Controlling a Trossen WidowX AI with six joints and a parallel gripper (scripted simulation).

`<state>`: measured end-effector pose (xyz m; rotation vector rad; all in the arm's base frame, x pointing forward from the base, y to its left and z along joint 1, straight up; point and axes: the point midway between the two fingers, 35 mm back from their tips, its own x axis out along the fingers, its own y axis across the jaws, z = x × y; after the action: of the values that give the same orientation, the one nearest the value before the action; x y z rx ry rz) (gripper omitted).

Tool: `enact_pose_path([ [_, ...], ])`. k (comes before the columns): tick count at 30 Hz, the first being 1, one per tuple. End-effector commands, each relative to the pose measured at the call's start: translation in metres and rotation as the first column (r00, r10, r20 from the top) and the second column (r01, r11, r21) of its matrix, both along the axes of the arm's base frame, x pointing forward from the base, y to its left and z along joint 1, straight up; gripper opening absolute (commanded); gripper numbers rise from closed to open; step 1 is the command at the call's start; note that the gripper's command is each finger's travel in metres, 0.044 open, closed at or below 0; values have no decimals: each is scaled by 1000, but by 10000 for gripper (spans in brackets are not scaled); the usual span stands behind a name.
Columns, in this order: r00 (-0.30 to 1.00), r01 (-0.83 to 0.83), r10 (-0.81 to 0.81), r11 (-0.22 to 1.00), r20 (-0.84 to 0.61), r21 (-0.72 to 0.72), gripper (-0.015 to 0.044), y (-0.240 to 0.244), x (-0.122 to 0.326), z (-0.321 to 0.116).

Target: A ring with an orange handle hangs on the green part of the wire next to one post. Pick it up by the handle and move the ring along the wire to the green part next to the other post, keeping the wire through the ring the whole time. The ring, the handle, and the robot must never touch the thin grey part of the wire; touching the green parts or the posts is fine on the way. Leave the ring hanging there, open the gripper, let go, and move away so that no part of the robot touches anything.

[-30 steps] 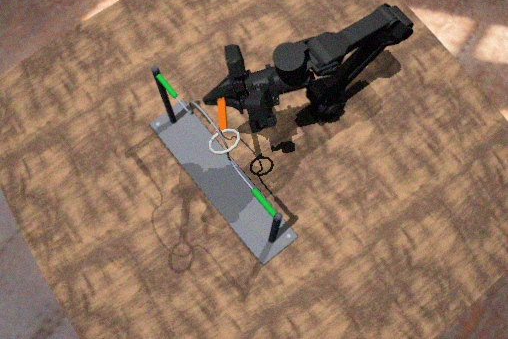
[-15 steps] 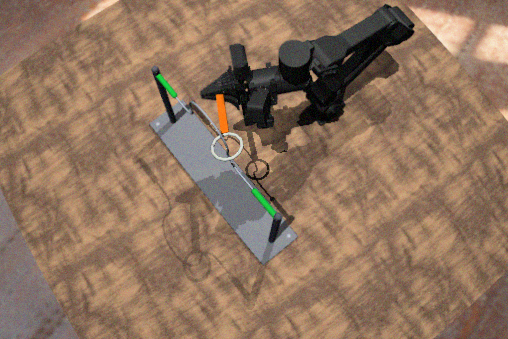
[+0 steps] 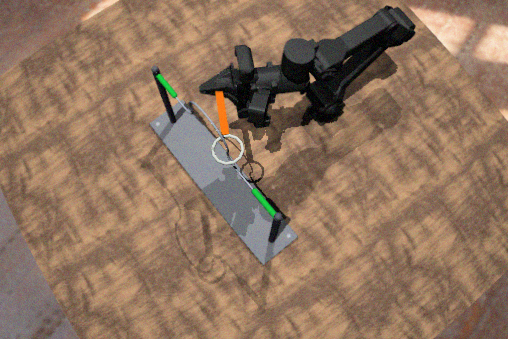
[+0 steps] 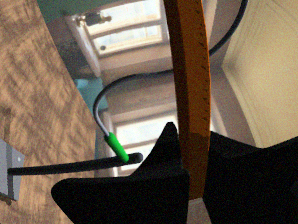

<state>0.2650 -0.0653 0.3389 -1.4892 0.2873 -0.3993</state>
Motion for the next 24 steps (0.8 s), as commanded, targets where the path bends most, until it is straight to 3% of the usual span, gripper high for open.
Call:
enact_pose_path([
  [1,1000,-1,1,999,-2,-49,-150,0,0,-1],
  [14,1000,0,0,996,4,-85,-150,-2,1,-10],
  [24,1000,-1,1,999,-2,34,-150,-2,1,-34],
])
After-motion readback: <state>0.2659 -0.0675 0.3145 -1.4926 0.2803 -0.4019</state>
